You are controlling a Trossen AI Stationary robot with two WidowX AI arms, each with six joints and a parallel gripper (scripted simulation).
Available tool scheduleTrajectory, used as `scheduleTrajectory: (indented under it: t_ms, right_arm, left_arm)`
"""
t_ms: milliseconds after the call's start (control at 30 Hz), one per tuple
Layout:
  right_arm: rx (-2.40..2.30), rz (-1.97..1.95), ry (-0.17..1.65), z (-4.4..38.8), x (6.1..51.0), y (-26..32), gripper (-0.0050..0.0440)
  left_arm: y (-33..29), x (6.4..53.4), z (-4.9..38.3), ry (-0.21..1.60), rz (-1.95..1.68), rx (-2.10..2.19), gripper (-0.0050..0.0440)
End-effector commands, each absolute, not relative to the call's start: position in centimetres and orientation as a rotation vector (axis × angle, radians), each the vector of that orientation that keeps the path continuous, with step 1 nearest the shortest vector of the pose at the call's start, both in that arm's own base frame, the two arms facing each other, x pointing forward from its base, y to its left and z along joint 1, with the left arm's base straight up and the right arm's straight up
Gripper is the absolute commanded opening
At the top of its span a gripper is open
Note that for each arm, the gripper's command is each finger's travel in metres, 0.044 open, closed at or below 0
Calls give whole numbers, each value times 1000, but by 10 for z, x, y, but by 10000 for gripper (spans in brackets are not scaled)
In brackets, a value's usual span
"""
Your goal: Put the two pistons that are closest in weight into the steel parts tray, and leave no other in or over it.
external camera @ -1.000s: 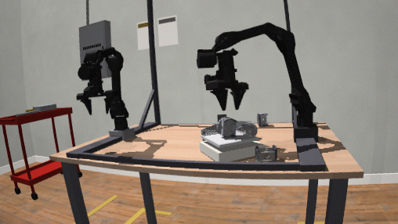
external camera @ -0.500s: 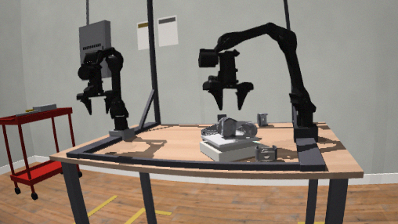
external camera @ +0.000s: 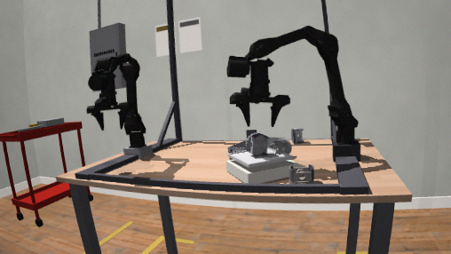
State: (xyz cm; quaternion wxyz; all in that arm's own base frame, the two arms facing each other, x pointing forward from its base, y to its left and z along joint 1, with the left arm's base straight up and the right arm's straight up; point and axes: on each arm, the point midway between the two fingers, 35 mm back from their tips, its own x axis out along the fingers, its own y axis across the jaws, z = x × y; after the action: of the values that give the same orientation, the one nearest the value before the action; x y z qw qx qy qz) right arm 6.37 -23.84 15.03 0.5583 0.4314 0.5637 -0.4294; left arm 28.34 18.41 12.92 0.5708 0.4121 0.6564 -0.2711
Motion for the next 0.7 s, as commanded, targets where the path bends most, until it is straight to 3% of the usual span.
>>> scheduleTrajectory:
  t_ms: [0,667]
  right_arm:
    - [1000,-1024,1302,159,65,-243,400]
    - [1000,-1024,1302,159,65,-243,400]
  left_arm:
    - [185,285,140,1509,-603,1003,378]
    - [193,285,103,1523,-624,988,378]
